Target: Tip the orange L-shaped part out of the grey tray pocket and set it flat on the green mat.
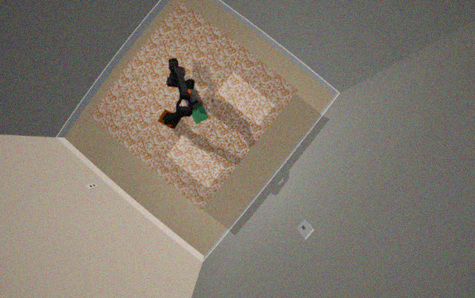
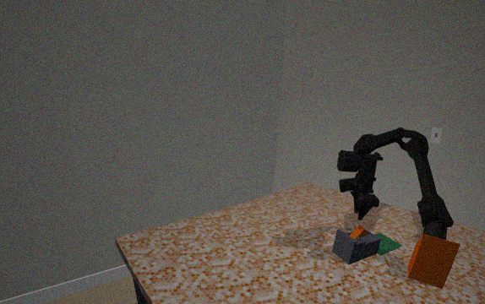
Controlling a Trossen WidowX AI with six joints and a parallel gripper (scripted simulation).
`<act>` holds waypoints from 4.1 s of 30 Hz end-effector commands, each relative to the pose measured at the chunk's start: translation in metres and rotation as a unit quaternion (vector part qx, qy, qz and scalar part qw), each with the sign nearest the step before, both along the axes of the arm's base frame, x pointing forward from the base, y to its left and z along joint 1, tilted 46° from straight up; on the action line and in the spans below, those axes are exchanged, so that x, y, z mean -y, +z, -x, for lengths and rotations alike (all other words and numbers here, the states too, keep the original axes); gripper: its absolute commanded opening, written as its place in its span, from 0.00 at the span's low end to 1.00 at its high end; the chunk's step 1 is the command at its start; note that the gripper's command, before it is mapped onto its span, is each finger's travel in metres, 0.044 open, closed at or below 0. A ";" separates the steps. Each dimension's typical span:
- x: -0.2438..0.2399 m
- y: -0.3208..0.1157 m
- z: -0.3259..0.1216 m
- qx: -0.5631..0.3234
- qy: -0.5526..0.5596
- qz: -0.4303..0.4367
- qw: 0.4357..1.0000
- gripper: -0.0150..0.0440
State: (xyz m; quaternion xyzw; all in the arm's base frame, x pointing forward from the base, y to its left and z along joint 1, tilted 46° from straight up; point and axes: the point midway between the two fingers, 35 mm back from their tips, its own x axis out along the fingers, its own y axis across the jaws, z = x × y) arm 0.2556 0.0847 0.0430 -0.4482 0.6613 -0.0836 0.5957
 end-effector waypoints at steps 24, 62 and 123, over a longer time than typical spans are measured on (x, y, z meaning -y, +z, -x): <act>0.045 -0.002 0.008 -0.207 0.213 0.041 0.954 0.73; 0.077 -0.033 0.003 -0.206 0.210 0.039 0.955 0.60; 0.033 0.010 0.010 -0.207 0.213 0.041 0.954 0.25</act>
